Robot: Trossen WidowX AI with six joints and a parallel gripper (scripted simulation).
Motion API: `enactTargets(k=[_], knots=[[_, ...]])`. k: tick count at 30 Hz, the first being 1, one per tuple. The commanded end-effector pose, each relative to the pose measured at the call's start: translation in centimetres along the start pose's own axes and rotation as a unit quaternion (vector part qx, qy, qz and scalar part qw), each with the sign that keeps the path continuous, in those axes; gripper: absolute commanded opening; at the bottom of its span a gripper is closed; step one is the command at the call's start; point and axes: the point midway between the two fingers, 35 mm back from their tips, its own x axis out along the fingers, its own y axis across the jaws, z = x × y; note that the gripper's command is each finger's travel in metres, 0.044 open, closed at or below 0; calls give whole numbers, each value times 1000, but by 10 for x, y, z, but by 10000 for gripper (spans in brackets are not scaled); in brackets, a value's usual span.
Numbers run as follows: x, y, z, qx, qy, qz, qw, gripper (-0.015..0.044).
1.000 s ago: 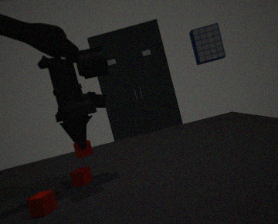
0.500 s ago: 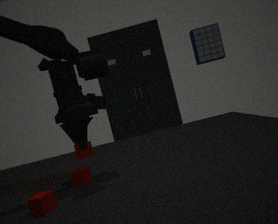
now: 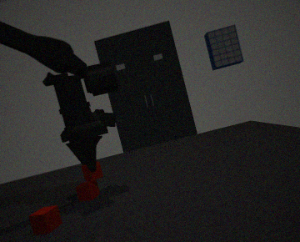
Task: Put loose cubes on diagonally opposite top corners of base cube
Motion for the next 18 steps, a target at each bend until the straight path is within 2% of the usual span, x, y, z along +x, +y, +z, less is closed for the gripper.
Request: enactTargets(k=[1, 18], knots=[[2, 1, 0, -3, 1, 2, 1000, 105], [4, 0, 0, -1, 1, 2, 1000, 105]])
